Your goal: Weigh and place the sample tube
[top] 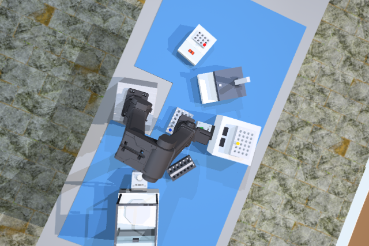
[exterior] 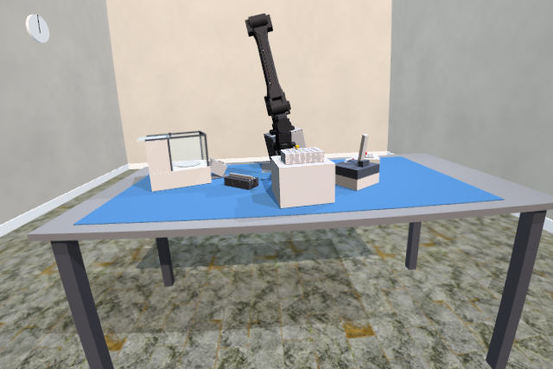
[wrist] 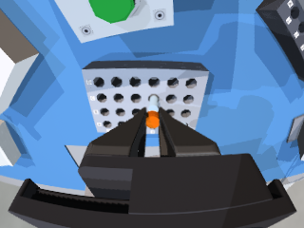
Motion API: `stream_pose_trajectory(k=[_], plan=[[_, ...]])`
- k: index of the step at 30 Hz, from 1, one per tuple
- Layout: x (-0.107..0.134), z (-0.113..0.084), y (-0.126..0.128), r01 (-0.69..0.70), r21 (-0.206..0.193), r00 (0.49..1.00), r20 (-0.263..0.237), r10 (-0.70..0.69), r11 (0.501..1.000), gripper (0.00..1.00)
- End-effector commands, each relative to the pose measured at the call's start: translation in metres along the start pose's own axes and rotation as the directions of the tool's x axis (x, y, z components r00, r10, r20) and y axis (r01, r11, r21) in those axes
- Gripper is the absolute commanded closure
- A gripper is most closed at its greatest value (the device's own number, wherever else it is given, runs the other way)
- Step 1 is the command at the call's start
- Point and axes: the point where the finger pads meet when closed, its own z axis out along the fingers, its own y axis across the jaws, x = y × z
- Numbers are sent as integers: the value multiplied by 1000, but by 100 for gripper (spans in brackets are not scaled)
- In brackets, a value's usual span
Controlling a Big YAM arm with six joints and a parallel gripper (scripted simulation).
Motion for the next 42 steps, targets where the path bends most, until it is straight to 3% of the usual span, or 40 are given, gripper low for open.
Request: stream_pose_trajectory(k=[1, 21, 42], plan=[[1, -5, 0, 11, 7, 1000, 4, -11, 1000, 91], [-2, -15, 0, -1, 6, 1000, 10, 1, 1000, 91], [-6, -12, -2, 0, 3, 1000, 13, 0, 1000, 91]])
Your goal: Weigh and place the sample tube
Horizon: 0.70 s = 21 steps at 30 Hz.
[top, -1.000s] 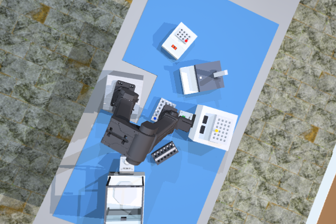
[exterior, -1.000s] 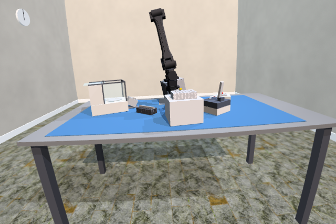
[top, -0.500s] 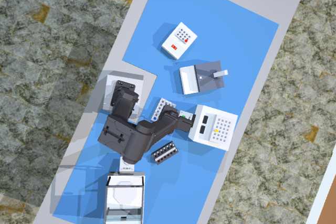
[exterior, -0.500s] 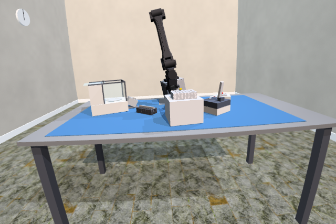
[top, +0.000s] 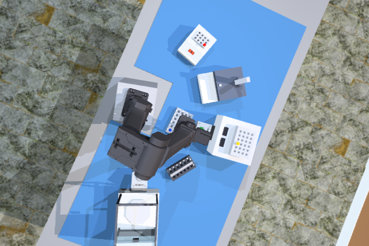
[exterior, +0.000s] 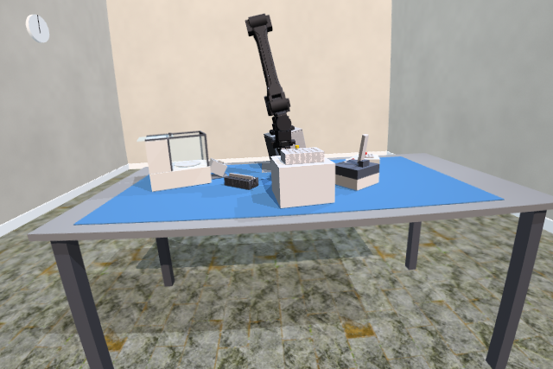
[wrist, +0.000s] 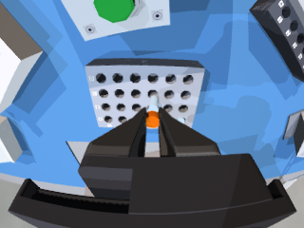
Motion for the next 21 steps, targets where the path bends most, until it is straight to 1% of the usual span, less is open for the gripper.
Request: stream_pose_trajectory(k=[1, 19, 20, 21], plan=[[-6, -2, 0, -3, 2, 1000, 11, 3, 1000, 91], [-6, -2, 0, -3, 2, 1000, 11, 3, 1000, 91], [-13, -6, 10, -2, 3, 1000, 16, 2, 1000, 91], [-16, -11, 10, -5, 1, 1000, 30, 5, 1000, 91]])
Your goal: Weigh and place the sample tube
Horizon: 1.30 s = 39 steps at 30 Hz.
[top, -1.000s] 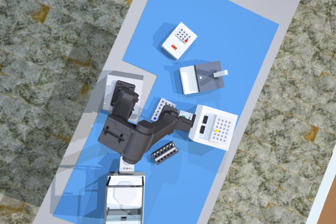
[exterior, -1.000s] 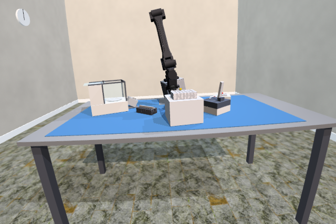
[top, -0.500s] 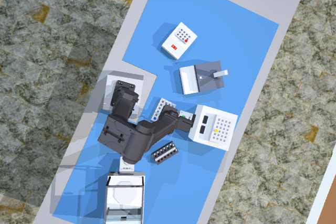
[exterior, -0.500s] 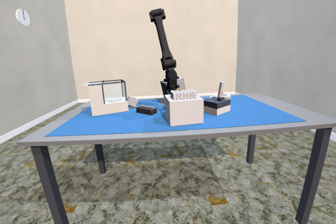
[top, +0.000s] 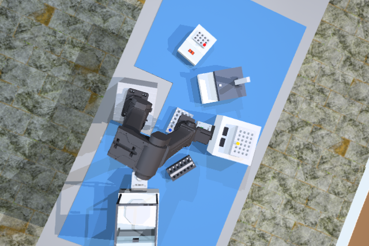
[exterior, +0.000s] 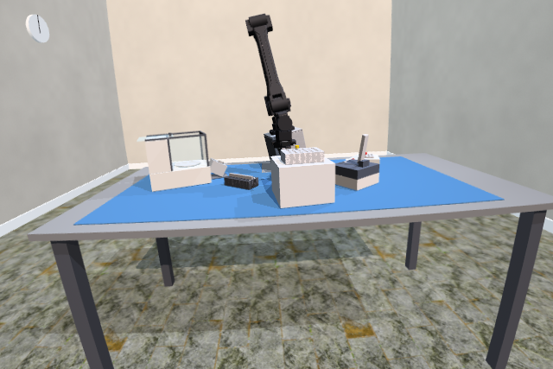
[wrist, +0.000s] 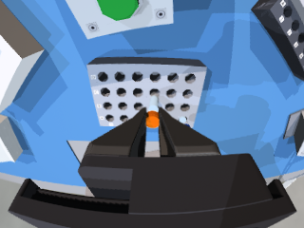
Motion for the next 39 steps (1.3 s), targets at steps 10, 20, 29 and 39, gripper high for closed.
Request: stream_pose_trajectory(k=[10, 20, 29, 39], plan=[[-19, -28, 8, -7, -1, 999, 38, 7, 1000, 91], [-20, -42, 7, -9, -1, 999, 41, 9, 1000, 91], [-19, -38, 5, -20, 0, 999, 30, 20, 1000, 91], [-19, -38, 5, -20, 0, 999, 30, 20, 1000, 91]])
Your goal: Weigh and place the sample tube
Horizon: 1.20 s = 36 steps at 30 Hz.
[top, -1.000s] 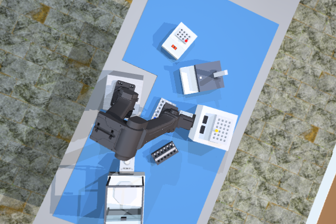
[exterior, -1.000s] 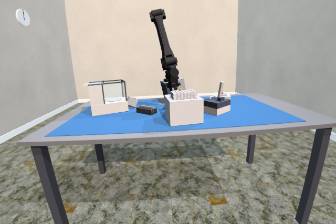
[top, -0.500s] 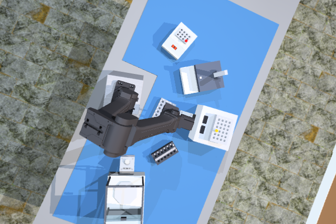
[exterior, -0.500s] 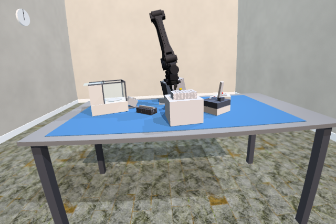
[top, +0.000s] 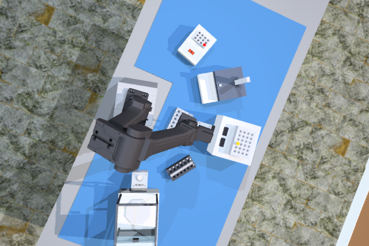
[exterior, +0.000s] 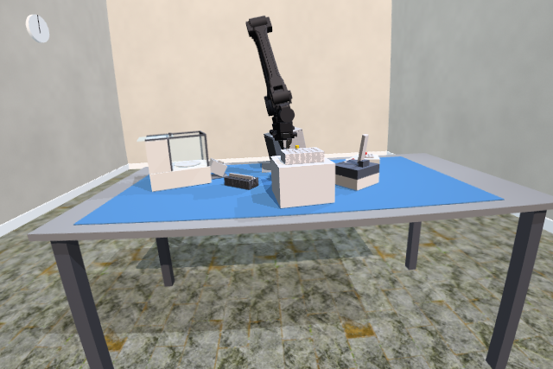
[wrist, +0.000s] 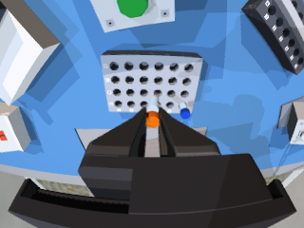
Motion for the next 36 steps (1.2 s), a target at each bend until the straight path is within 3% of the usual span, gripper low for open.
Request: stream_pose_trajectory(k=[1, 27, 36], plan=[[-21, -6, -1, -22, 1, 999, 32, 22, 1000, 91], [-21, -6, -1, -22, 1, 999, 32, 22, 1000, 91], [-23, -27, 3, -6, -5, 999, 42, 6, 1000, 91]])
